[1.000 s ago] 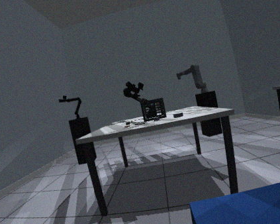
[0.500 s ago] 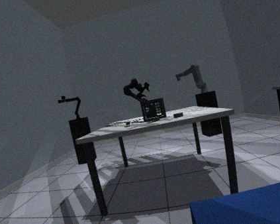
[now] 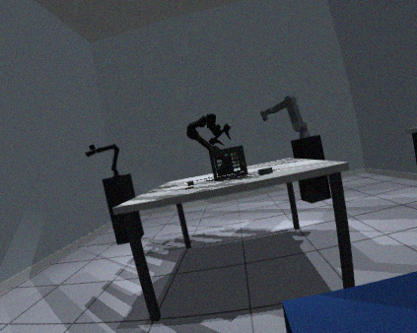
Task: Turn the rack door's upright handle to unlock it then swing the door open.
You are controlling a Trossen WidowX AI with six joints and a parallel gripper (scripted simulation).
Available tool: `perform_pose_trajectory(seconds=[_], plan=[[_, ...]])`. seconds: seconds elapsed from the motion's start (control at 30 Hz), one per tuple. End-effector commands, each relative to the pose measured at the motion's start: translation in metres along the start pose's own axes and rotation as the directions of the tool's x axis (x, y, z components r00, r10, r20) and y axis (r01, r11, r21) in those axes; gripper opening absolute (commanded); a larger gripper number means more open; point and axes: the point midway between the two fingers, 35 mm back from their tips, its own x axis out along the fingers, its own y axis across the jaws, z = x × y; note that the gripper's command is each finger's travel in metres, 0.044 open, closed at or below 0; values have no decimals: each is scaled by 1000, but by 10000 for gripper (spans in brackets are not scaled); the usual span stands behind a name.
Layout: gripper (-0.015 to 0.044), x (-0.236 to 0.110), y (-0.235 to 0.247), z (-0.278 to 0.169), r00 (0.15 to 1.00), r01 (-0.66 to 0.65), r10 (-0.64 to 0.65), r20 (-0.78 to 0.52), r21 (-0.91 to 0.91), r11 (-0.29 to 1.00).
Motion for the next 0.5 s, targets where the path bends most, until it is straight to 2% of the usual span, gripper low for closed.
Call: perform_pose_trajectory(seconds=[0.0,0.47], plan=[[295,6,5,-8,997,57,-58,-51,-19,998],[295,22,19,-35,934,279,-304,-189,-147,949]])
